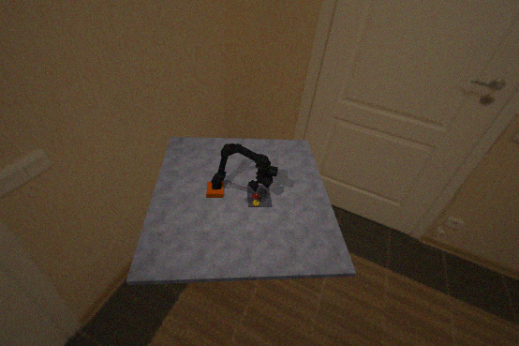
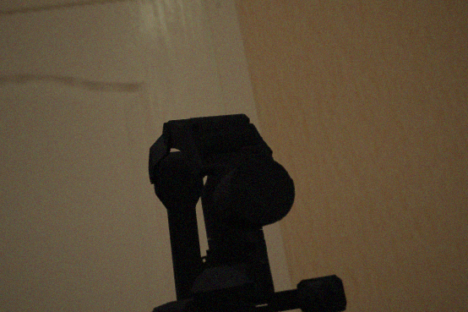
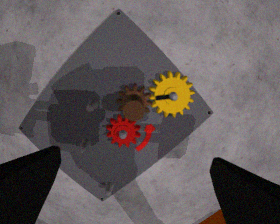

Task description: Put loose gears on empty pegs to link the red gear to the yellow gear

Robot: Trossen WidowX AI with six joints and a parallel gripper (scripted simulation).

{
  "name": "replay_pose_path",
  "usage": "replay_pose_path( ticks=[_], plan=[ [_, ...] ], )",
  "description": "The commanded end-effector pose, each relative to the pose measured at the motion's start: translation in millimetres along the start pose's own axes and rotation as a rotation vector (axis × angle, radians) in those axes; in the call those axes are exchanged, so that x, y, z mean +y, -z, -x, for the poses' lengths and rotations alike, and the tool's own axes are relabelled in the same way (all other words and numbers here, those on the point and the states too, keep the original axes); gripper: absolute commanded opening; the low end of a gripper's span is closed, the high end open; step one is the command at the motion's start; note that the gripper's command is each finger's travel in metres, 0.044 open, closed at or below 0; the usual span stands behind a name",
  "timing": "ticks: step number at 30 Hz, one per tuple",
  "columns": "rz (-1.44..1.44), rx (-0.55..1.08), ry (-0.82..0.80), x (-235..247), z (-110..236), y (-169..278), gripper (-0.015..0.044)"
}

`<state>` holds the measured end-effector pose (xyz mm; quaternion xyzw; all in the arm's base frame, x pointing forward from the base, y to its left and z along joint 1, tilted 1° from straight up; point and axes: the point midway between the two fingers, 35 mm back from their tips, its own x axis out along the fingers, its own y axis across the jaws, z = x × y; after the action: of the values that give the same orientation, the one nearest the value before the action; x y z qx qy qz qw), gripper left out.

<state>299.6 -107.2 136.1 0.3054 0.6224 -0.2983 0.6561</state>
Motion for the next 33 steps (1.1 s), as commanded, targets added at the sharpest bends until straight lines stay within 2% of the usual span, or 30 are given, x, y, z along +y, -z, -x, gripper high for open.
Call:
replay_pose_path(
  ticks=[1, 6, 10, 21, 30, 33],
  plan=[
    [-0.002, -0.002, -0.002, 0, 1, 0, 0.044],
    [-0.001, -0.002, -0.002, 2, 2, 1, 0.044],
    [0.015, -0.003, -0.009, 43, 7, 31, 0.044],
    [0.015, 0.015, -0.021, 135, 27, 168, 0.044],
    [0.0, 0.032, -0.018, 148, 46, 300, 0.044],
    [-0.003, 0.034, -0.017, 145, 49, 321, 0.044]
  ],
)
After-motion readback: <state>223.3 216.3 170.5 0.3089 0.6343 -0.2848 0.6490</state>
